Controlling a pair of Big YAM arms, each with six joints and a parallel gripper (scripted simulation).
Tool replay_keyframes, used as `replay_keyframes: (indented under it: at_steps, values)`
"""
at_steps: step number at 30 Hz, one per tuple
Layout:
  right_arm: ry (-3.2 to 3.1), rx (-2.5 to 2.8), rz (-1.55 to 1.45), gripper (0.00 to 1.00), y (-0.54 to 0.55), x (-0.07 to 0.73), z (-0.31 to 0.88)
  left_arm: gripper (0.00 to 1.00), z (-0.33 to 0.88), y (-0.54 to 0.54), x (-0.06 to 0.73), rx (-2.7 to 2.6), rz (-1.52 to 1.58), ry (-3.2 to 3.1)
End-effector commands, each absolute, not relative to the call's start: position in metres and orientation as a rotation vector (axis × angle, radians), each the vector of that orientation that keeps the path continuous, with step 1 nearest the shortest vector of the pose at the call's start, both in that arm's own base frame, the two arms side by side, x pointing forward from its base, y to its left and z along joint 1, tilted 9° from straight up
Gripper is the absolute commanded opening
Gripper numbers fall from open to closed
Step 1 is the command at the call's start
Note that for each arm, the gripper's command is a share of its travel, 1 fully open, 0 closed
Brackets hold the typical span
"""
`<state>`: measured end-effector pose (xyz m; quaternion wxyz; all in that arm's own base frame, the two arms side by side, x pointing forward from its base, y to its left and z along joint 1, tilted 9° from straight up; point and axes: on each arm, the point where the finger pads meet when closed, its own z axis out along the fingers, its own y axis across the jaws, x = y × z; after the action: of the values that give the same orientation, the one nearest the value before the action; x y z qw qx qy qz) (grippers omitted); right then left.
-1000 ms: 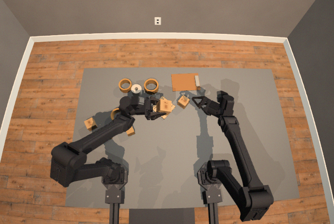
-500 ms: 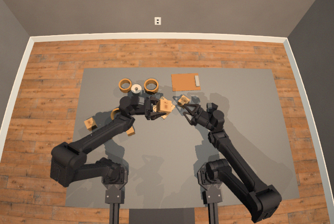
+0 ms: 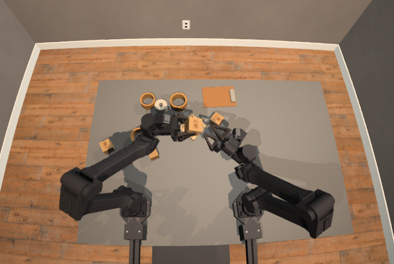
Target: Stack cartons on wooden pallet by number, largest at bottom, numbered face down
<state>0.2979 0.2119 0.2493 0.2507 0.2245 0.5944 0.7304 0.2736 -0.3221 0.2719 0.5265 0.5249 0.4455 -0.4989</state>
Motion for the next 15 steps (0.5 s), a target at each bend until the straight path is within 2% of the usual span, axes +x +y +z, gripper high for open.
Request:
replay_keyframes:
  at_steps: [1,15]
  values:
    - [1.543,0.604,2.086,1.0,0.22,0.291,0.254,0.54,0.278,-0.322,0.278,1.252,-1.182,1.052]
    - [1.508,0.572,2.08,1.0,0.219,0.294,0.265,0.54,0.278,-0.322,0.278,1.252,-1.182,1.052]
